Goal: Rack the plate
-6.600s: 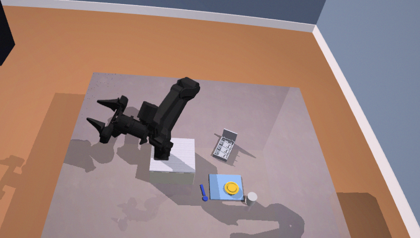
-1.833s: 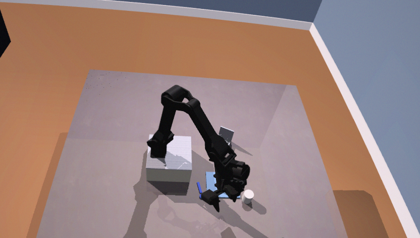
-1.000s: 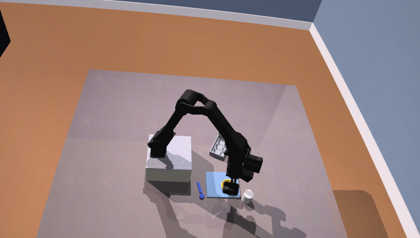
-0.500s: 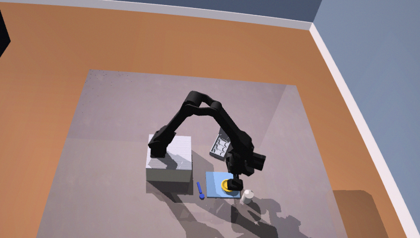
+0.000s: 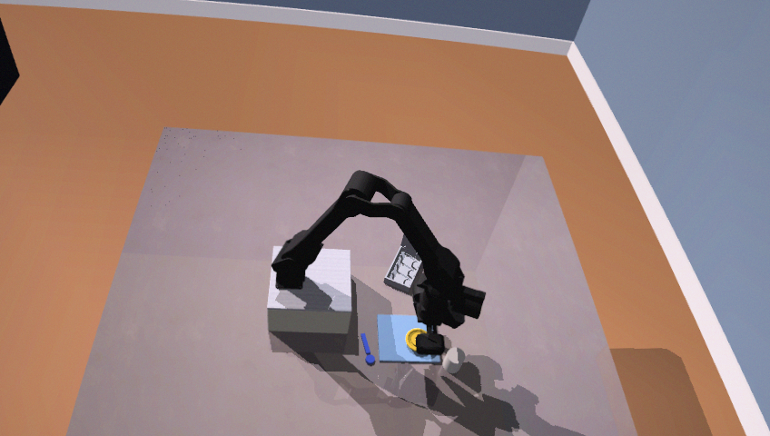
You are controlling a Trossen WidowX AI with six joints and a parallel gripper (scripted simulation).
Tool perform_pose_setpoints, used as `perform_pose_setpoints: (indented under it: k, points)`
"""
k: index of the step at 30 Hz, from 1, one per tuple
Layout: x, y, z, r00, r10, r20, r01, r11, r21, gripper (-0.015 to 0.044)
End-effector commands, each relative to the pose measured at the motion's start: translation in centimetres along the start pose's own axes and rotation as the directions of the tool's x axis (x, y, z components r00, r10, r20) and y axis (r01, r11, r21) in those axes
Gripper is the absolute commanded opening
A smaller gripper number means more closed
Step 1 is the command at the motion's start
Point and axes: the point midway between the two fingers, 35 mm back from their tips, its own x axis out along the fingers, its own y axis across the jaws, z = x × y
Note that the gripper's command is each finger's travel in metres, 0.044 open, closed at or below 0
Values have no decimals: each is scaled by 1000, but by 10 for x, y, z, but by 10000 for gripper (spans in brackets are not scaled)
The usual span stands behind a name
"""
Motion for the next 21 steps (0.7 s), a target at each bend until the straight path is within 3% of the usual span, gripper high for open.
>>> perform_pose_setpoints:
  k: [1,21]
  points:
    - [9,1,-1,1000,7,-7,-7,1000,-3,400]
    - [35,2,-2,1000,7,-7,-7,1000,-3,387]
